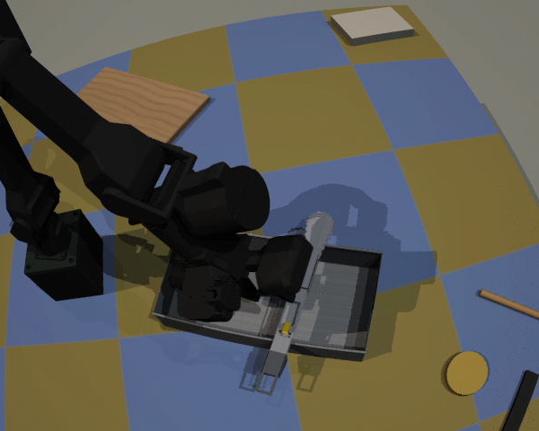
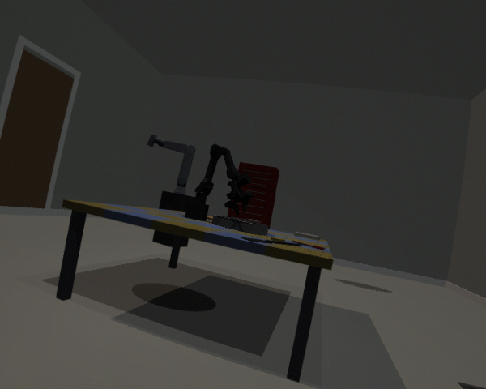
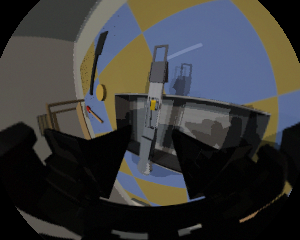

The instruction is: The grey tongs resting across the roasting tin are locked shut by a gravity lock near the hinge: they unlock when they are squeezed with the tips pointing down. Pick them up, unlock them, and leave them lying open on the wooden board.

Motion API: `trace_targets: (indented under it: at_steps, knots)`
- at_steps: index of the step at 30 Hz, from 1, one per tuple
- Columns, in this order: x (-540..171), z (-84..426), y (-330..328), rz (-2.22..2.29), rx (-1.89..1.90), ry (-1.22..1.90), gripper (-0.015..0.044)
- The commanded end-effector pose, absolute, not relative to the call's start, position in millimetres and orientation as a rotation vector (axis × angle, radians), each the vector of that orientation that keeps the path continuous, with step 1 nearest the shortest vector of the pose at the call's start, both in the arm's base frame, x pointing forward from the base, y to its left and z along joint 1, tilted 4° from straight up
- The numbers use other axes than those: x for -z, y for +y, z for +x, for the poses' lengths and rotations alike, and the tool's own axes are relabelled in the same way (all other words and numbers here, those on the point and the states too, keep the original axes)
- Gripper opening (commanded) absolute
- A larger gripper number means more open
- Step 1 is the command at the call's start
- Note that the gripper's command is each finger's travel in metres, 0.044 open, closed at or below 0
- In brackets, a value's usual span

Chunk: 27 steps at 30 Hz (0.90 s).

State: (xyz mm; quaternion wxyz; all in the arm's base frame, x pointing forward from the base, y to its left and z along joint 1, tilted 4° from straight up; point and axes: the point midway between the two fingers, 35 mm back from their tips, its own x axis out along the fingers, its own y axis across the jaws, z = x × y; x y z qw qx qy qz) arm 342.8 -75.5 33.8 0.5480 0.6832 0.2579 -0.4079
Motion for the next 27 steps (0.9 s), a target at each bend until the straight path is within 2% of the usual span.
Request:
trace_targets:
  at_steps: [1, 27]
  knots:
    - [-32.2, 344.0, -76.0, 1.620, 0.972, 0.606, 0.0260]
    - [-0.1, 368.2, -80.6, 1.620, 0.971, 0.605, 0.0260]
